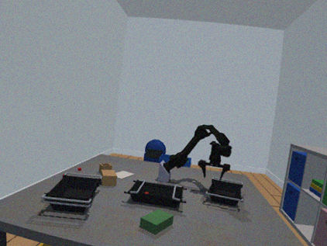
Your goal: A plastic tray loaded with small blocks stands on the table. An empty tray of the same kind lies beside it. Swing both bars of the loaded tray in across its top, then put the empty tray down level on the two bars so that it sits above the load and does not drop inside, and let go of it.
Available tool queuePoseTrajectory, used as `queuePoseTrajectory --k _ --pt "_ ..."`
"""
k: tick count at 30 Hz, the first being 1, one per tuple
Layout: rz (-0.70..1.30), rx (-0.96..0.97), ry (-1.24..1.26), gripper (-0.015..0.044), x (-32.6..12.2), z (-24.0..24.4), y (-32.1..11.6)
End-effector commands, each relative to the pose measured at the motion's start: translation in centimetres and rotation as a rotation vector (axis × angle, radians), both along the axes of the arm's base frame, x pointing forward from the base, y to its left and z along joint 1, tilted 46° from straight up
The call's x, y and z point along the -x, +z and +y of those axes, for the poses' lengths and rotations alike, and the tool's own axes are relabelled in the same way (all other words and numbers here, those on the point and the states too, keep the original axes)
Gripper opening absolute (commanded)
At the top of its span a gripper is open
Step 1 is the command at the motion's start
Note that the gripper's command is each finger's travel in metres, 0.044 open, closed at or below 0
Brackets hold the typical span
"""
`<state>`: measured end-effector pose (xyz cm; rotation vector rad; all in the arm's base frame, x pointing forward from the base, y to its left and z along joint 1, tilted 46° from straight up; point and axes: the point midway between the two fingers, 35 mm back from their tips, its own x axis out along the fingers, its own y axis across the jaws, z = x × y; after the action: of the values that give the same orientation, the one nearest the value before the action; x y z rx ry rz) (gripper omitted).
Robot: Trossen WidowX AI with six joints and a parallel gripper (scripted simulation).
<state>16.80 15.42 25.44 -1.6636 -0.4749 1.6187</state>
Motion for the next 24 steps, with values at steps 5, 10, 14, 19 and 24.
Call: queuePoseTrajectory --k 5,10,14,19,24 --pt "0.001 0.012 0.007 0.044 -0.5 1.4 -1.6" --pt "0.001 0.015 0.008 0.044 -0.8 2.6 -2.8" --pt "0.001 0.015 0.008 0.044 -1.0 3.6 -3.7" --pt "0.0 0.013 0.007 0.044 -1.1 4.9 -4.8" --pt "0.0 0.008 0.006 0.044 -1.0 6.1 -5.7"
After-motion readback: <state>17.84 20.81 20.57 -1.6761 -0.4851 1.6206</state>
